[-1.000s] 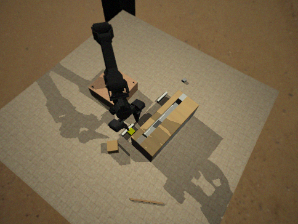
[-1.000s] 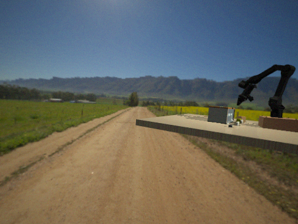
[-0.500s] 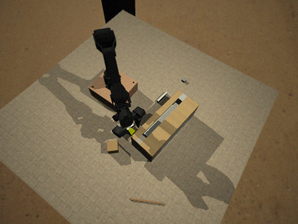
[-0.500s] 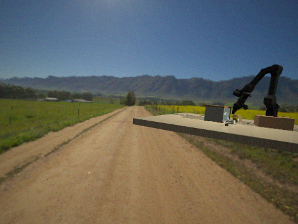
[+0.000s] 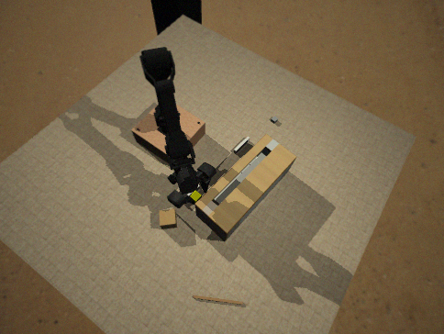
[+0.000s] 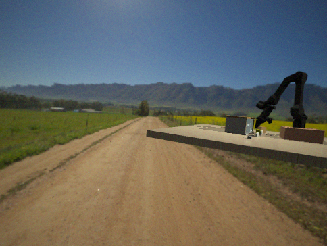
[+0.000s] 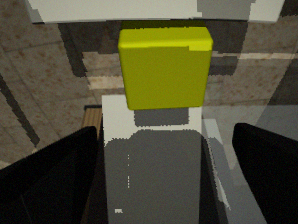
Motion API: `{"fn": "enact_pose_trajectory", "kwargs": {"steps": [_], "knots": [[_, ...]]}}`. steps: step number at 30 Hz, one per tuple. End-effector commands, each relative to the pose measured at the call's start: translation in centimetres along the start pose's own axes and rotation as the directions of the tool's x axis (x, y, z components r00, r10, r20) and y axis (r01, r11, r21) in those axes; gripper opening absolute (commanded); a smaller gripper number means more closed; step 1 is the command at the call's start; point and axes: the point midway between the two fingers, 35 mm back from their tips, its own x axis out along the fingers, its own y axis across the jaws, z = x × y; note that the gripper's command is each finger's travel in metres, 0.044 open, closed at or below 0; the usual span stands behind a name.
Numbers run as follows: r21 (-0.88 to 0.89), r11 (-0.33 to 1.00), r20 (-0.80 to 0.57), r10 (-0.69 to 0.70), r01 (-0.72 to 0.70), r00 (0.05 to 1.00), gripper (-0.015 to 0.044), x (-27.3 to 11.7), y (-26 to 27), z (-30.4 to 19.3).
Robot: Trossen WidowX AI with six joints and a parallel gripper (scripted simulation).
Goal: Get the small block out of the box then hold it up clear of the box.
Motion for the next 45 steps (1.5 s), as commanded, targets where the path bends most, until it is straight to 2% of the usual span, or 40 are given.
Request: {"fn": "enact_pose_trajectory", "kwargs": {"steps": [1,20,27,30,33,45], "knots": [[0.002,1.0,0.006,0.0,0.0,1.0,0.0285,0.6,0.0,0.5],[0.002,1.0,0.006,0.0,0.0,1.0,0.0285,2.9,0.0,2.0],[0.002,1.0,0.006,0.0,0.0,1.0,0.0101,2.9,0.0,2.0],[0.002,1.0,0.006,0.0,0.0,1.0,0.0081,2.9,0.0,2.0],[-0.011,1.0,-0.007,0.014,-0.014,1.0,0.0003,2.4,0.1,1.0],[0.006,1.0,0.005,0.002,-0.002,1.0,0.0,-2.2,0.1,-0.6]]}}
